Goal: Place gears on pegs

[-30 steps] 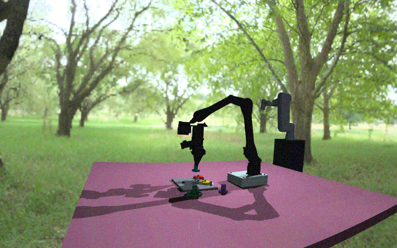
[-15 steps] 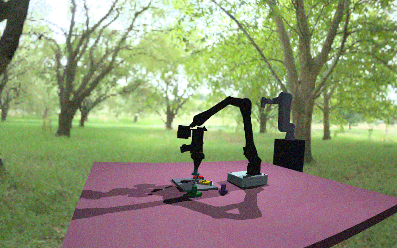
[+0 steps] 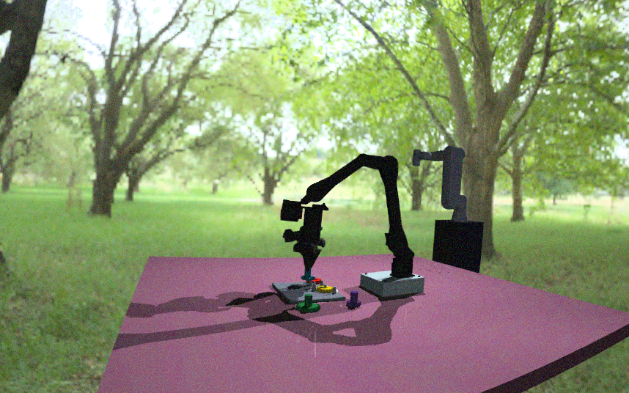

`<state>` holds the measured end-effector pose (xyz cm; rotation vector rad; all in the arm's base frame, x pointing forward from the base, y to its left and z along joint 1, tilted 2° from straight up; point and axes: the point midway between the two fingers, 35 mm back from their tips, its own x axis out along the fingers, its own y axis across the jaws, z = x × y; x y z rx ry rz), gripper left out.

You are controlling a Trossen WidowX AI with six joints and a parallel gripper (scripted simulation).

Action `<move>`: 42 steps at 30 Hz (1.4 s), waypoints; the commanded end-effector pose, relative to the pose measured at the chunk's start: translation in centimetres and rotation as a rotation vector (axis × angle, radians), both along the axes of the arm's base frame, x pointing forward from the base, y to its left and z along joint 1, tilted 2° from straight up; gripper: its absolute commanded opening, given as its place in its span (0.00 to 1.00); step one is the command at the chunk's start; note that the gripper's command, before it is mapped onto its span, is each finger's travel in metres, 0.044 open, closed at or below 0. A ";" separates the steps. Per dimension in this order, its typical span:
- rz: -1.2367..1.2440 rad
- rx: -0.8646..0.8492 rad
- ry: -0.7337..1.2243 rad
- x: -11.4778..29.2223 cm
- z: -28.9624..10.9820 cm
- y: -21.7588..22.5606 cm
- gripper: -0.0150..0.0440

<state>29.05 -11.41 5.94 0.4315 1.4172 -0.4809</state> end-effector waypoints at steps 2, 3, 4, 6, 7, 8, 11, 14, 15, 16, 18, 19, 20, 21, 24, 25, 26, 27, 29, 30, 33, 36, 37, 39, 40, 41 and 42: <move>-0.021 0.019 0.037 -0.6 -1.2 0.3 0.25; -0.012 0.018 0.037 -0.6 -1.1 0.3 0.25; -0.001 0.017 0.038 -0.6 -1.0 0.3 0.25; 0.032 0.015 0.040 -0.6 -0.8 0.3 0.25; 0.053 0.014 0.041 -0.6 -0.7 0.3 0.25; 0.078 0.012 0.042 -0.6 -0.5 0.4 0.25; 0.164 0.006 0.046 -0.7 -0.2 0.4 0.25; 0.248 0.000 0.051 -0.7 0.0 0.4 0.25; 0.277 -0.002 0.052 -0.8 0.0 0.4 0.25; 0.304 -0.004 0.053 -0.8 0.1 0.4 0.25; 0.360 -0.008 0.056 -0.8 0.1 0.3 0.25; 0.389 -0.010 0.058 -0.8 0.1 0.3 0.25; 0.417 -0.012 0.059 -0.7 0.0 0.3 0.25; 0.434 -0.014 0.060 -0.7 -0.1 0.2 0.25; 0.428 -0.013 0.060 -0.6 -0.4 0.2 0.25; 0.422 -0.013 0.059 -0.6 -0.4 0.2 0.25; 0.412 -0.012 0.059 -0.6 -0.5 0.3 0.25; 0.402 -0.011 0.058 -0.6 -0.5 0.3 0.25; 0.370 -0.009 0.057 -0.6 -0.3 0.3 0.25; 0.350 -0.007 0.056 -0.6 -0.2 0.4 0.25; 0.268 -0.001 0.052 -0.7 0.0 0.4 0.25; 0.179 0.005 0.047 -0.8 0.1 0.5 0.25; 0.150 0.007 0.046 -0.8 0.1 0.4 0.25; 0.096 0.011 0.043 -0.8 0.1 0.4 0.25; 0.067 0.013 0.042 -0.8 0.1 0.4 0.25; 0.040 0.015 0.040 -0.8 0.2 0.3 0.25; 0.012 0.016 0.039 -0.8 0.2 0.3 0.25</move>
